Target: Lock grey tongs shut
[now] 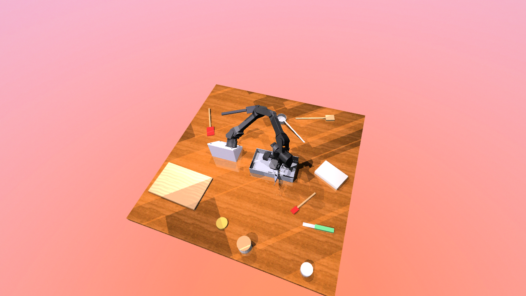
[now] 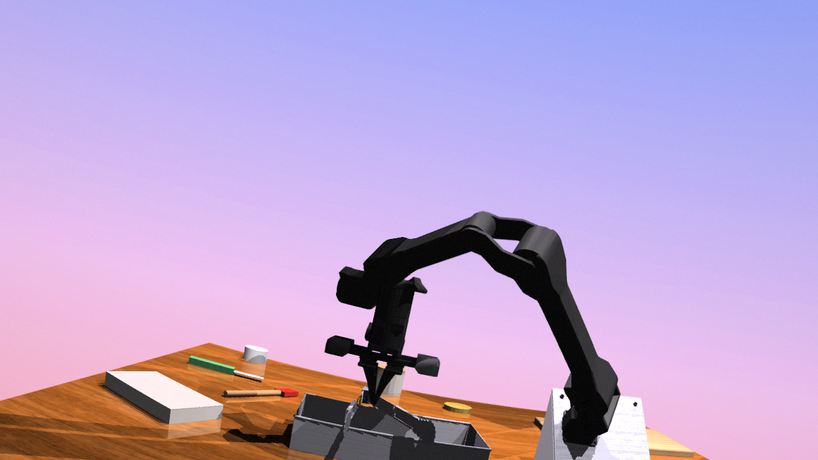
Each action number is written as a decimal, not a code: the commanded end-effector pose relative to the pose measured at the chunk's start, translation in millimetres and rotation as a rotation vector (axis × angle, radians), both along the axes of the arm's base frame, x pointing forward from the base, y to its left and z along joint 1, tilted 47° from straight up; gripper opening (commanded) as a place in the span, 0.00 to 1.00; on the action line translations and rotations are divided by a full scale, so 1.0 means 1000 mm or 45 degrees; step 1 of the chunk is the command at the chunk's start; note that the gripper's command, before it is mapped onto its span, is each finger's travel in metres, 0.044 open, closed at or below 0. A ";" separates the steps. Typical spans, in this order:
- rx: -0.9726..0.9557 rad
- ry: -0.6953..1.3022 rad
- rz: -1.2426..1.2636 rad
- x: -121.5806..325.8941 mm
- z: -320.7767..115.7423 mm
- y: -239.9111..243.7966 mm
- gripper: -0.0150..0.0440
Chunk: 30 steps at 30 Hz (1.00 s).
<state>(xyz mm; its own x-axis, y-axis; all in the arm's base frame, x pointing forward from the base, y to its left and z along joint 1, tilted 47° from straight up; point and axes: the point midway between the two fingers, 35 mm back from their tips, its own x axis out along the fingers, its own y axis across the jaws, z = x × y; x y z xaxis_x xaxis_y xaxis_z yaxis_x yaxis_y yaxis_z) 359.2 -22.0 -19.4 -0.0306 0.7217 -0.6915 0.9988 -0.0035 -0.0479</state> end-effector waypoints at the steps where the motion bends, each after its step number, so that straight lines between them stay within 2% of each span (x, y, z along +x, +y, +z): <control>1: 0.000 0.000 0.000 0.000 0.000 0.000 0.00; 20: 0.000 0.000 0.000 0.000 0.000 0.000 0.00; 25: -0.006 0.002 0.000 0.004 0.019 -0.022 0.22; 30: -0.007 0.006 0.004 0.002 0.061 -0.066 0.44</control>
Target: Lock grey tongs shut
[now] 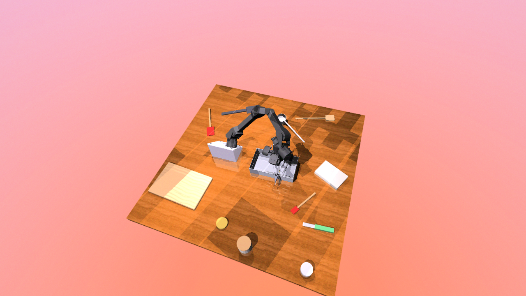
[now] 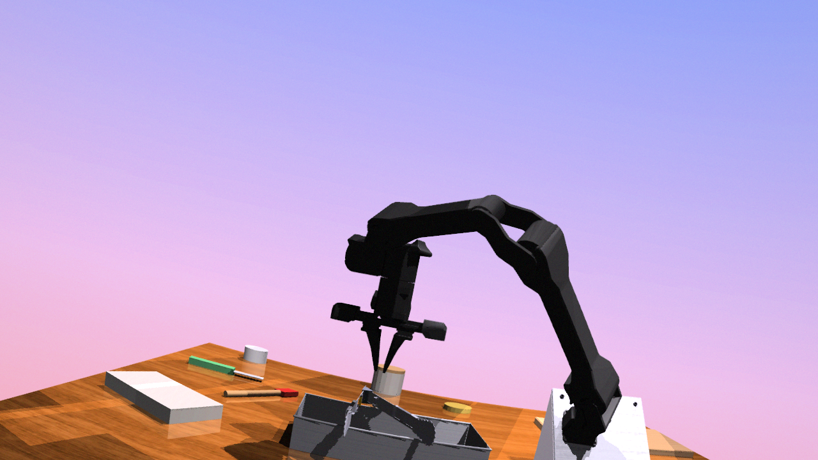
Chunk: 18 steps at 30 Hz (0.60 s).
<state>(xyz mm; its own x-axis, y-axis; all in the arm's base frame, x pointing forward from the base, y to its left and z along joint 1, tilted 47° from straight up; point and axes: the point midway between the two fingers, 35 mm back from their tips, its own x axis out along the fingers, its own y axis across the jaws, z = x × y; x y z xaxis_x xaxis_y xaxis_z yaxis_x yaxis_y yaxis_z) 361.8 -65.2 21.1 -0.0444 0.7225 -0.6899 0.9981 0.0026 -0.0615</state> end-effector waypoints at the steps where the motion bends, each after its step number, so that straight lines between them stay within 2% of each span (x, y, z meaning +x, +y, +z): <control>1: -0.008 -0.011 -0.003 -0.002 0.025 -0.027 0.49; 3: -0.007 -0.013 -0.013 0.000 0.015 -0.018 0.58; 12: -0.018 -0.035 -0.028 0.001 0.019 -0.025 0.98; 18: 0.005 -0.229 0.203 -0.003 -0.004 0.002 1.00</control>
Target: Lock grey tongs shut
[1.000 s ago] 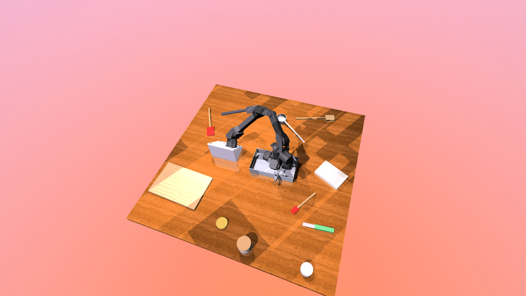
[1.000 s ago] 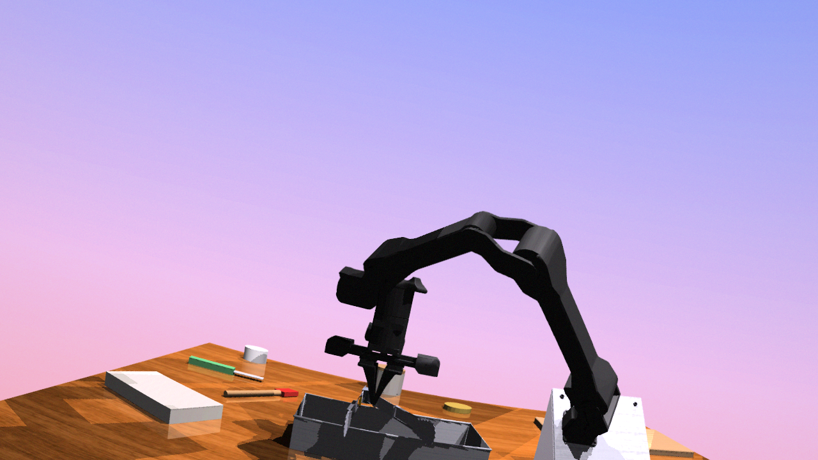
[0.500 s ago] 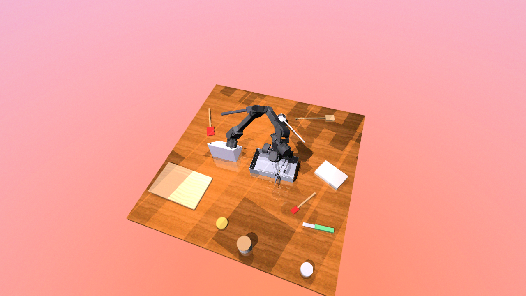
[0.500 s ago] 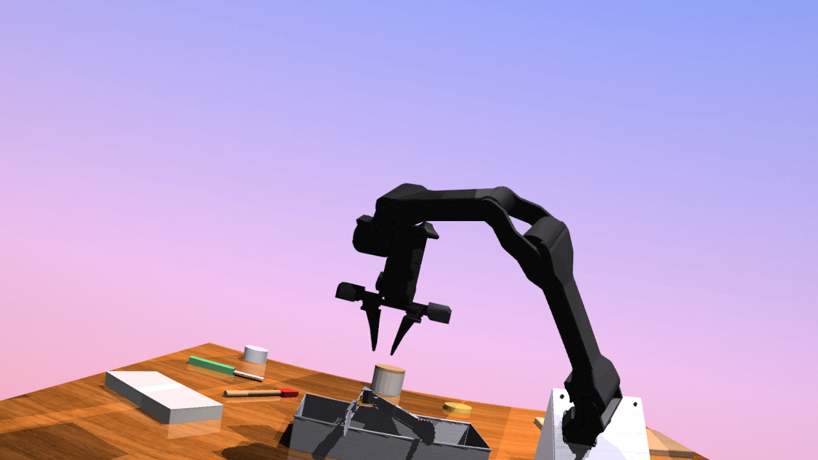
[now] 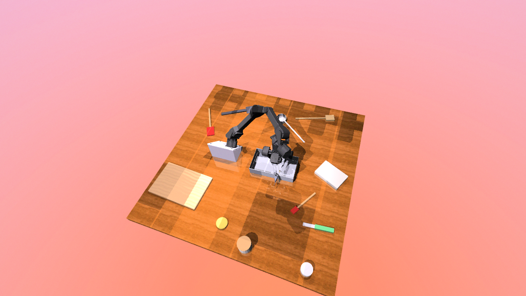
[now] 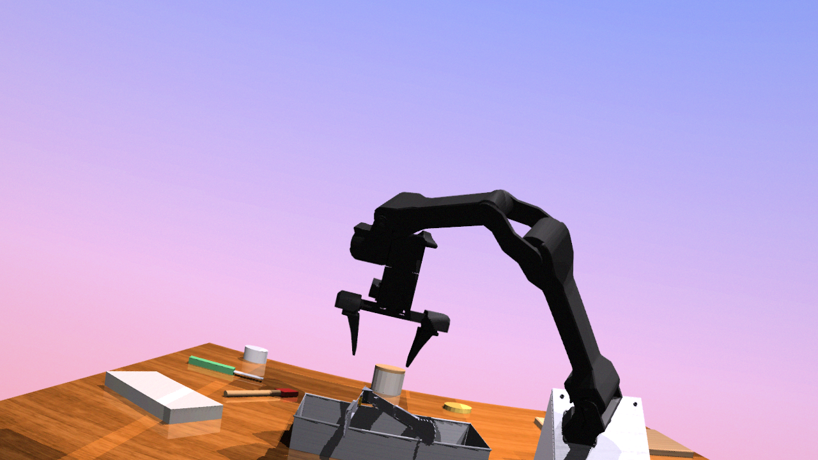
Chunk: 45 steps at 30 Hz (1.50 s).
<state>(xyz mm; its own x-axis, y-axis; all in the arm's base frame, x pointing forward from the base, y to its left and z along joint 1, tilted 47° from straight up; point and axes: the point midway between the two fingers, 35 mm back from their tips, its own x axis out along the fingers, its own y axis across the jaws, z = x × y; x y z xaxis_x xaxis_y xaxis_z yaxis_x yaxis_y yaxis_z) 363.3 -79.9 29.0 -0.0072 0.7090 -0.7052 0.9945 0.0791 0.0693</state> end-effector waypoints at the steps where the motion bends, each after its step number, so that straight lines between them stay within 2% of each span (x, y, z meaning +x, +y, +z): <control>1: 0.022 -0.073 0.123 -0.005 -0.013 0.019 1.00; 14: 0.022 -0.073 0.123 -0.004 -0.016 0.020 1.00; 45: 0.020 -0.074 0.121 -0.001 -0.052 0.056 1.00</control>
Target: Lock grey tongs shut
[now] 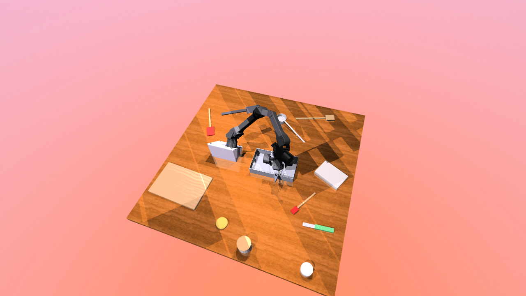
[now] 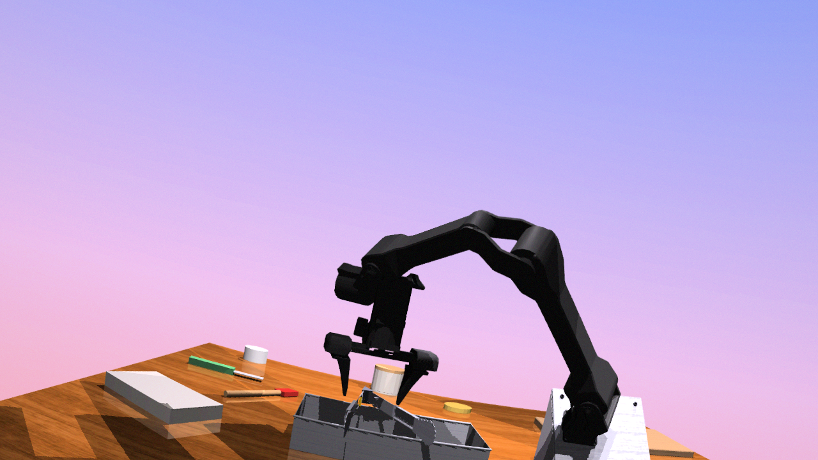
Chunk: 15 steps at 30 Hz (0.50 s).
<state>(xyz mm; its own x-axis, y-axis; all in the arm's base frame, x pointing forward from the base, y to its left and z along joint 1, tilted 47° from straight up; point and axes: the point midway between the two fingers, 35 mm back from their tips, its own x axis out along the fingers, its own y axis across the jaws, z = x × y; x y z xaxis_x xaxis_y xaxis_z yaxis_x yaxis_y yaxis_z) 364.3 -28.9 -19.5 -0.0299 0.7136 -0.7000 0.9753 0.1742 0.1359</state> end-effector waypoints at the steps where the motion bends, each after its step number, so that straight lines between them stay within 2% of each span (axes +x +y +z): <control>1: 0.008 0.011 -0.002 -0.002 -0.005 0.006 1.00; 15: 0.011 0.011 -0.002 -0.004 -0.021 0.023 1.00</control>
